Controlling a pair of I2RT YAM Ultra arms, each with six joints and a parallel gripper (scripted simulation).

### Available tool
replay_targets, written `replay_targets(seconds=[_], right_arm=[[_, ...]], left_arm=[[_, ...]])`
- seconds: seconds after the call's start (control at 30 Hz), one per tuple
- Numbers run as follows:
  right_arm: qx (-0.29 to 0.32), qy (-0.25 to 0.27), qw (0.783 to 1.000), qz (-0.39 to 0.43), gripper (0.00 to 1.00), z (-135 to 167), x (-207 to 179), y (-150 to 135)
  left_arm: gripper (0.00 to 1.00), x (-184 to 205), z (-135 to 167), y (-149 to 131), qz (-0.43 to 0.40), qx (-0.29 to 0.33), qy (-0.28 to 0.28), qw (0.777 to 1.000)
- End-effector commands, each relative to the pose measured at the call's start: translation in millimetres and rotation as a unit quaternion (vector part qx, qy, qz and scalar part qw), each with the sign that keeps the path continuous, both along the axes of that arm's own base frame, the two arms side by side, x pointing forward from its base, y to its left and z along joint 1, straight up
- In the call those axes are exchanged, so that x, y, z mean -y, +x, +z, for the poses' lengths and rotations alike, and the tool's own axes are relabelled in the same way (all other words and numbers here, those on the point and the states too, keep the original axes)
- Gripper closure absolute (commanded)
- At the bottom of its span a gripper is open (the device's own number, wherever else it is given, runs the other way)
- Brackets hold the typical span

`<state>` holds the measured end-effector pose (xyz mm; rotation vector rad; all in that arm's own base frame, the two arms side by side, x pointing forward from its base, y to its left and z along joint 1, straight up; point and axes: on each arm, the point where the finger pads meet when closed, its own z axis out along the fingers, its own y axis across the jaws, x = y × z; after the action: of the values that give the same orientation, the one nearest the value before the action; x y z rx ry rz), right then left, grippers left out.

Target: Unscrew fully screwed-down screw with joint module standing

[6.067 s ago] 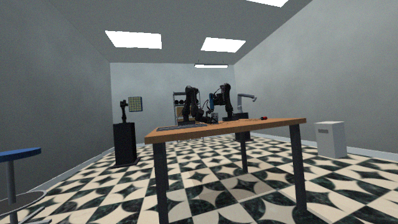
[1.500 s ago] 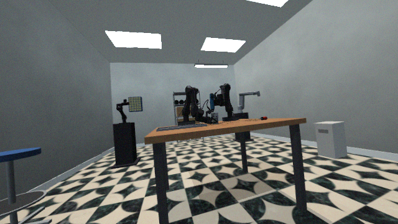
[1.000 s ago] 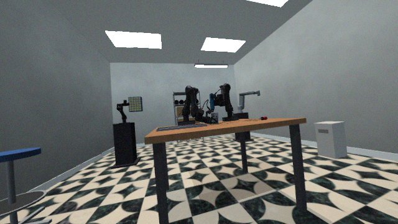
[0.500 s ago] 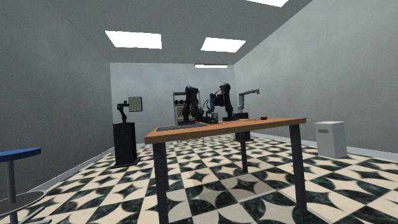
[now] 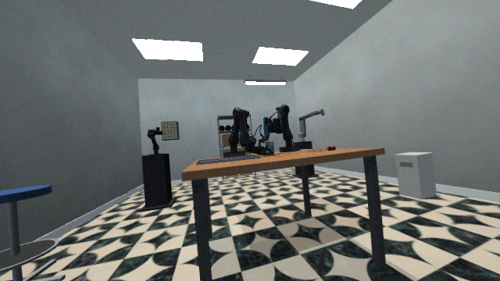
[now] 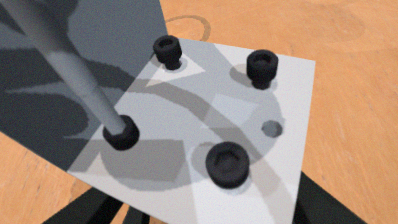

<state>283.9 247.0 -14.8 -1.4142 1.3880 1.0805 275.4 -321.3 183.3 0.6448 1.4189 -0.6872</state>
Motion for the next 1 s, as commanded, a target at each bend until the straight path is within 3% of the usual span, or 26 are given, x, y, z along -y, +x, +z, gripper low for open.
replay_targets(seconds=[0.0, 0.97], right_arm=[[0.008, 0.005, 1.000, 0.003, 0.41, 5.6, -1.7, 2.9], [0.008, 0.005, 1.000, 0.003, 0.41, 5.6, -1.7, 2.9]], left_arm=[[0.58, 0.4, 17.1, -4.5, -0.002, 0.023, -0.025, 0.999], [0.58, 0.0, 17.0, -4.7, -0.002, 0.024, -0.026, 0.999]])
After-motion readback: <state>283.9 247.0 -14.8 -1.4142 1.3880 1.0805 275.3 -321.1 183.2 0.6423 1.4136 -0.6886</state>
